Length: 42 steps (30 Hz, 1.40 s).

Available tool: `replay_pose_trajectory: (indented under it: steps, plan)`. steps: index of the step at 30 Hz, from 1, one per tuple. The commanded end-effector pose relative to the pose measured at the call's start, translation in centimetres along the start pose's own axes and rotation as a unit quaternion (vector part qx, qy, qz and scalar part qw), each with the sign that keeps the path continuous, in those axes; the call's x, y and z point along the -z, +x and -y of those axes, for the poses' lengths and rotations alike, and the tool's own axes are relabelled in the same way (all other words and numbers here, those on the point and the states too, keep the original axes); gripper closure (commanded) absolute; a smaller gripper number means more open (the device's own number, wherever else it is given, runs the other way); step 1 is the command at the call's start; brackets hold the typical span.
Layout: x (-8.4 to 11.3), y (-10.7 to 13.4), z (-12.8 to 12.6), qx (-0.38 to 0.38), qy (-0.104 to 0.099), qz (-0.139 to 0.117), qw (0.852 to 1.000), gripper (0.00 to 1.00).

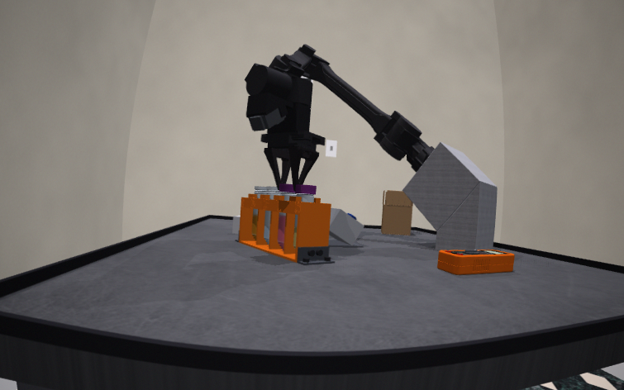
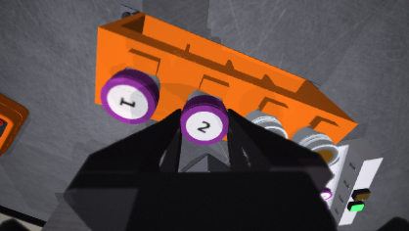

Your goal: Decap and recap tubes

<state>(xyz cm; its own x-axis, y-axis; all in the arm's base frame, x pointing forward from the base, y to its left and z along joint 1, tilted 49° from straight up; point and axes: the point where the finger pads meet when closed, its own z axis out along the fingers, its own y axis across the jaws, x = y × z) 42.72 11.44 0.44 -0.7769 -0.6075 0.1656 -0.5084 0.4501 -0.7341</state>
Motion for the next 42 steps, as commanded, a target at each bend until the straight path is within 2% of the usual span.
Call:
replay_pose_trajectory:
  steps: [1,6,8,15,18,19,21,22,23,34,35,40,42]
  plan:
    - [-0.7,0.6,-0.2,-0.087,-0.001,-0.01,0.996,1.0]
    - [-0.7,0.6,-0.2,-0.169,0.0,-0.011,0.986,1.0]
    - [-0.7,0.6,-0.2,-0.169,0.0,-0.011,0.986,1.0]
    - [-0.7,0.6,-0.2,-0.277,0.0,-0.011,0.961,1.0]
    - [-0.7,0.6,-0.2,-0.276,0.0,-0.011,0.961,1.0]
    - [0.3,-0.5,0.3,-0.278,-0.001,0.005,0.961,1.0]
    - [0.3,-0.5,0.3,-0.278,-0.001,0.005,0.961,1.0]
    - [-1.1,0.5,-0.2,-0.281,0.0,-0.01,0.96,0.51]
    - [0.2,-0.5,0.3,-0.278,-0.001,0.005,0.961,0.51]
    - [0.2,-0.5,0.3,-0.278,-0.001,0.005,0.961,0.51]
    - [-1.0,0.6,-0.2,-0.249,0.0,-0.012,0.969,0.51]
    - [-0.6,0.4,-0.3,-0.149,-0.001,-0.008,0.989,0.51]
    - [-0.6,0.4,-0.3,-0.149,-0.001,-0.008,0.989,0.51]
